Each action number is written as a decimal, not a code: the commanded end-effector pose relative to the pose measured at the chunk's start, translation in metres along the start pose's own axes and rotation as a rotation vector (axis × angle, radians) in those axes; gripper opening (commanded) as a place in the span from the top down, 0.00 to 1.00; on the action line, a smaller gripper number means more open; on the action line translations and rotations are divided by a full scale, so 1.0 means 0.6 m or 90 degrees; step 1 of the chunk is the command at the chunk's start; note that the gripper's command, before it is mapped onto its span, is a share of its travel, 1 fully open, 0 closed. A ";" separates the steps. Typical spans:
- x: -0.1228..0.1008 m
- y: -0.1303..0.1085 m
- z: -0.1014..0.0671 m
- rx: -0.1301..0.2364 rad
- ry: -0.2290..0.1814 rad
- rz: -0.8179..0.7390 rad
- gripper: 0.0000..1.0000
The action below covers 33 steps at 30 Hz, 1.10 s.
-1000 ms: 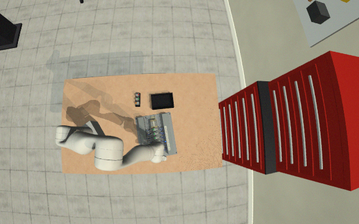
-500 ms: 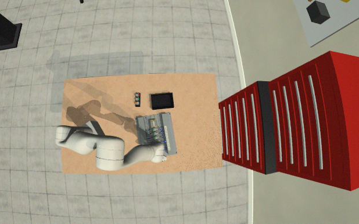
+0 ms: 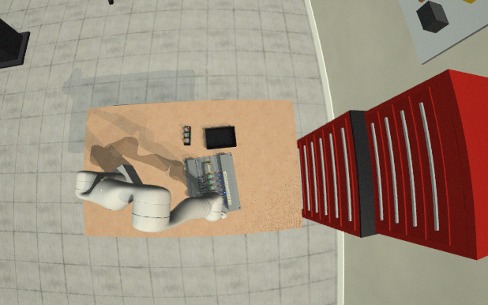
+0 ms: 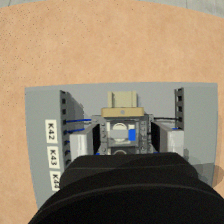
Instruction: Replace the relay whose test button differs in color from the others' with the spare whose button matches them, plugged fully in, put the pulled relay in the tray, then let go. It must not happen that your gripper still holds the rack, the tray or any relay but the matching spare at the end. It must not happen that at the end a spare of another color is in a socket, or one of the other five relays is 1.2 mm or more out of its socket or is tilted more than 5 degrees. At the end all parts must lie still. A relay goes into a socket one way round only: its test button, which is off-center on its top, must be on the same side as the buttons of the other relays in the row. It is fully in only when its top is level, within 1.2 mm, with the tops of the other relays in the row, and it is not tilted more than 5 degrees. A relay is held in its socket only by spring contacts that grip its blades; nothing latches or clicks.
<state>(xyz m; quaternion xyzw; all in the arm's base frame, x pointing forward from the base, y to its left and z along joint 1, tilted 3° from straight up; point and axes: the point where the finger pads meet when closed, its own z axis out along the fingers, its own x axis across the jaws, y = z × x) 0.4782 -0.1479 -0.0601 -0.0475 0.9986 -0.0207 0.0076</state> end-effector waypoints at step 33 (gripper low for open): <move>-0.003 -0.002 0.026 0.001 -0.002 0.002 0.00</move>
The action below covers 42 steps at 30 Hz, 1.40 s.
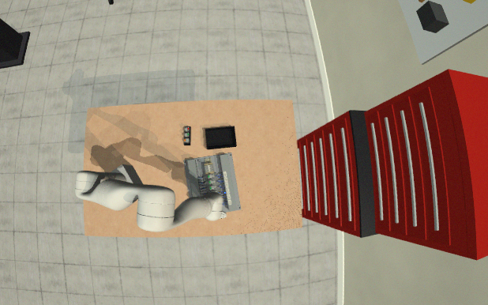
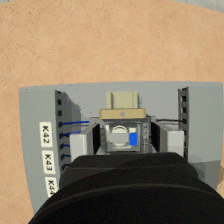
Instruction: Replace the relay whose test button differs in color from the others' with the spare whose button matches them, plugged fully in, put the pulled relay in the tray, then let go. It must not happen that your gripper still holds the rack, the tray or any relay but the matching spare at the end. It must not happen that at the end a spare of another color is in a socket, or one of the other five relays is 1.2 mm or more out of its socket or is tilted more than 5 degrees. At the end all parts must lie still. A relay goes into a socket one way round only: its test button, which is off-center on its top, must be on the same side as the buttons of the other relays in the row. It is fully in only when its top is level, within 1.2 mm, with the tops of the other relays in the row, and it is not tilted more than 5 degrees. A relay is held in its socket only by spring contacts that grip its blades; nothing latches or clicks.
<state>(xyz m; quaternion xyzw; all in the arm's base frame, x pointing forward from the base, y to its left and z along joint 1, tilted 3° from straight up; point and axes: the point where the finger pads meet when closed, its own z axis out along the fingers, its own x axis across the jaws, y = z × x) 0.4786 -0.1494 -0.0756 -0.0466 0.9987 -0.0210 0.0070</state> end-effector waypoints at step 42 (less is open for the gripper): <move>-0.008 -0.001 0.004 0.000 -0.004 0.005 0.00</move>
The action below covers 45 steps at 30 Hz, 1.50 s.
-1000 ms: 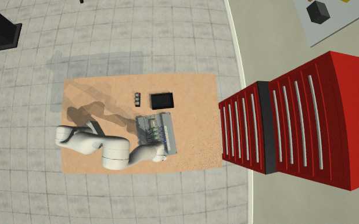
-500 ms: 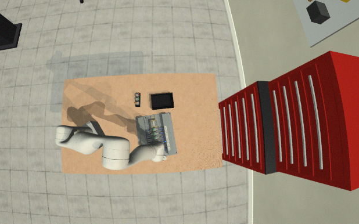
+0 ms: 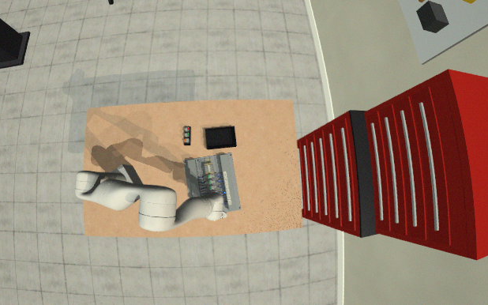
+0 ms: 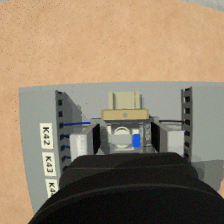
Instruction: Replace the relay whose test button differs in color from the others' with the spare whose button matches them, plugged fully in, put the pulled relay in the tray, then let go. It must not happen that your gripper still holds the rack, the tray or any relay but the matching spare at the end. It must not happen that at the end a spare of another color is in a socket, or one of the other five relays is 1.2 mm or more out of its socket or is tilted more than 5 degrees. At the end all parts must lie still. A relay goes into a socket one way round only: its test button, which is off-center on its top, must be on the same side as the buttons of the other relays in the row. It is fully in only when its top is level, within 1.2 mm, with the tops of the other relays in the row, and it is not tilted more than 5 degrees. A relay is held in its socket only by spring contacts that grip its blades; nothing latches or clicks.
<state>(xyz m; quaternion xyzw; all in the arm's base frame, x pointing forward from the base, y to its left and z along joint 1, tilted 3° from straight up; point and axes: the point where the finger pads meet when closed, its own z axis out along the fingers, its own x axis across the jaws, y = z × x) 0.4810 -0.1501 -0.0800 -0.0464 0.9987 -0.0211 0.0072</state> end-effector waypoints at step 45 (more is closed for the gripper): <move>-0.004 0.000 -0.007 0.000 -0.005 0.002 0.00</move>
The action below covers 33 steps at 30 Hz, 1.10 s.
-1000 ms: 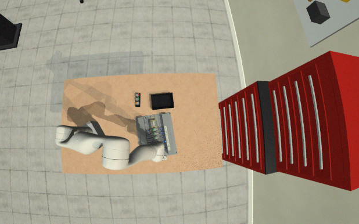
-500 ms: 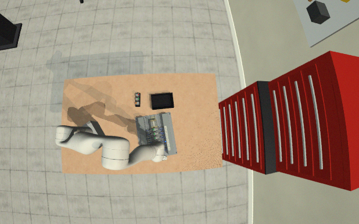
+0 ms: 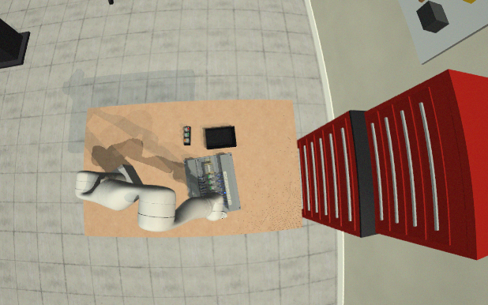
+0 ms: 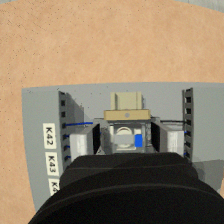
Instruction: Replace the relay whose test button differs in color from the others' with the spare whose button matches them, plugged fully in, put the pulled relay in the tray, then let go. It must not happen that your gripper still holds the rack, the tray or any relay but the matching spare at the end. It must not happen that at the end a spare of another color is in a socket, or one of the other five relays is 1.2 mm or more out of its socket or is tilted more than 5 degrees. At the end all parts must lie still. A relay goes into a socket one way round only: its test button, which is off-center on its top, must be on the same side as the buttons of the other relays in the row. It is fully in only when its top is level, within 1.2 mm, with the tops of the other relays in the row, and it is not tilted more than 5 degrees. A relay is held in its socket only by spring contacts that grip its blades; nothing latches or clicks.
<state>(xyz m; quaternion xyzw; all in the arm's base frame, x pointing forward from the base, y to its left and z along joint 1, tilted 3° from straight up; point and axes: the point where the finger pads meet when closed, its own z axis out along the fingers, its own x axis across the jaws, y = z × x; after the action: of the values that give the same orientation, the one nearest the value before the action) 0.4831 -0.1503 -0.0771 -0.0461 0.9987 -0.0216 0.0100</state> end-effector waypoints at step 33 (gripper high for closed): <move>0.002 0.000 -0.002 0.000 0.000 0.000 1.00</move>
<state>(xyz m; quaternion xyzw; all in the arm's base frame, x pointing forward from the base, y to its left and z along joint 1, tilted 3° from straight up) 0.4812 -0.1499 -0.0766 -0.0459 0.9987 -0.0212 0.0091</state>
